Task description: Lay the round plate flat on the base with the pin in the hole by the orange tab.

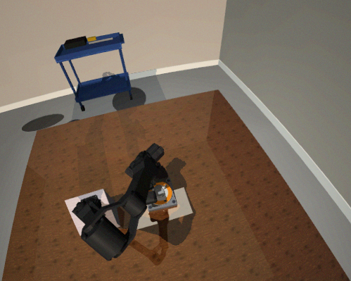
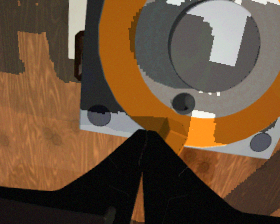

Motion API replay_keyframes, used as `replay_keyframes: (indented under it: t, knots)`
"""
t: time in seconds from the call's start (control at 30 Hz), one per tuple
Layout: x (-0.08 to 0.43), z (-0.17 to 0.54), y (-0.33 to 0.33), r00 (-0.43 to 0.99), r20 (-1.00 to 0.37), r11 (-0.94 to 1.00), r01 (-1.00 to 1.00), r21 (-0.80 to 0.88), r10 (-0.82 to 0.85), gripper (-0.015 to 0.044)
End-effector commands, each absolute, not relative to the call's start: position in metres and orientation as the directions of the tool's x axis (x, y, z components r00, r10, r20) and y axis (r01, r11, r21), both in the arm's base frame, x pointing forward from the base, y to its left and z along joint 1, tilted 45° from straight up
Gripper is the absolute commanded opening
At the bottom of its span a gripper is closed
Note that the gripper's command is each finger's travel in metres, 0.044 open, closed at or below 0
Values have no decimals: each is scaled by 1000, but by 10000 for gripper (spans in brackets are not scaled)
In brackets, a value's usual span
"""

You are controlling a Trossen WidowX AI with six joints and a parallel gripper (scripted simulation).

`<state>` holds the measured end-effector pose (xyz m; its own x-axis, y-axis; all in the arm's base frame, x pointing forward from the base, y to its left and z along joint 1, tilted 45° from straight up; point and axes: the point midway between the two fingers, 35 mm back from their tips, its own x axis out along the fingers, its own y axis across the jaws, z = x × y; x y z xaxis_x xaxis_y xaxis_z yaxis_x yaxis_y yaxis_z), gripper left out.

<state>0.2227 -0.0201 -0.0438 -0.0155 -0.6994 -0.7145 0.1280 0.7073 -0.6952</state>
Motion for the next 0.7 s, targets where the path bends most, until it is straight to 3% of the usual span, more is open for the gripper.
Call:
replay_keyframes:
  t: [0.0,0.67]
  knots:
    - [218,-43,-23,-21,-709,702,118,-702,-705,0]
    - [217,-29,-18,-21,-710,704,118,-701,-704,0]
